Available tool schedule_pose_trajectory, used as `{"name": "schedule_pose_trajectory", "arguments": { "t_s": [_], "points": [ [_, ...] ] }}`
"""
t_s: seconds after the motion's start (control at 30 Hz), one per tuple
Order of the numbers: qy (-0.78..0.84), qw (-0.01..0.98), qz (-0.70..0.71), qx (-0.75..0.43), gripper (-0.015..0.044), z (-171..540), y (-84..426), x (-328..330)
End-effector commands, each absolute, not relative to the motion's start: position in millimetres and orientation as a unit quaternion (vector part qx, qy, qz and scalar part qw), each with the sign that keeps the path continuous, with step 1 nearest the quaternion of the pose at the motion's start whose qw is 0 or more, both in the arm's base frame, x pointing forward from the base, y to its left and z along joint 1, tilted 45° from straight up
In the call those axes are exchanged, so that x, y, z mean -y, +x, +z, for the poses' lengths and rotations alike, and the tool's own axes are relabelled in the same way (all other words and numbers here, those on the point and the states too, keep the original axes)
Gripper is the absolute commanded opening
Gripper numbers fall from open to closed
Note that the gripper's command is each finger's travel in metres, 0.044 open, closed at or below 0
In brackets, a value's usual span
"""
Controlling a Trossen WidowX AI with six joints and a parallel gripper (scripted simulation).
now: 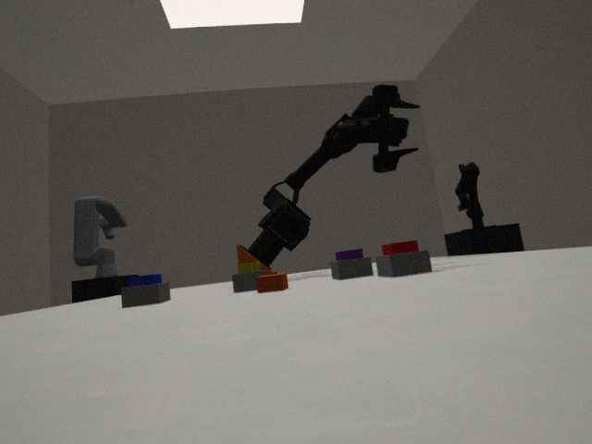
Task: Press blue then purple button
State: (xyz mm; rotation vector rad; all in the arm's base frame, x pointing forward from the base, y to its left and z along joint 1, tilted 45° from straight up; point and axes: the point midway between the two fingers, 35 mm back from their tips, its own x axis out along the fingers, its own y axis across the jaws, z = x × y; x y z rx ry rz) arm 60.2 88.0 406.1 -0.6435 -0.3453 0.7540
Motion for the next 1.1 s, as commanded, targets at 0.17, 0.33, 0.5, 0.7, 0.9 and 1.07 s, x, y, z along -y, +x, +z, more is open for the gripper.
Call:
{"name": "schedule_pose_trajectory", "arguments": {
  "t_s": [0.17, 0.33, 0.5, 0.7, 0.9, 1.07],
  "points": [
    [-0.327, 0.876, 0.352, 0.037, 0.0400, 382, 123, -100],
    [-0.329, 0.875, 0.340, -0.104, 0.0400, 345, 188, -96],
    [-0.311, 0.863, 0.325, -0.231, 0.0400, 303, 241, -75],
    [-0.260, 0.835, 0.312, -0.371, 0.0400, 244, 289, -33],
    [-0.179, 0.796, 0.305, -0.491, 0.0400, 178, 313, 18],
    [-0.092, 0.757, 0.303, -0.572, 0.0400, 122, 315, 62]
  ]
}}
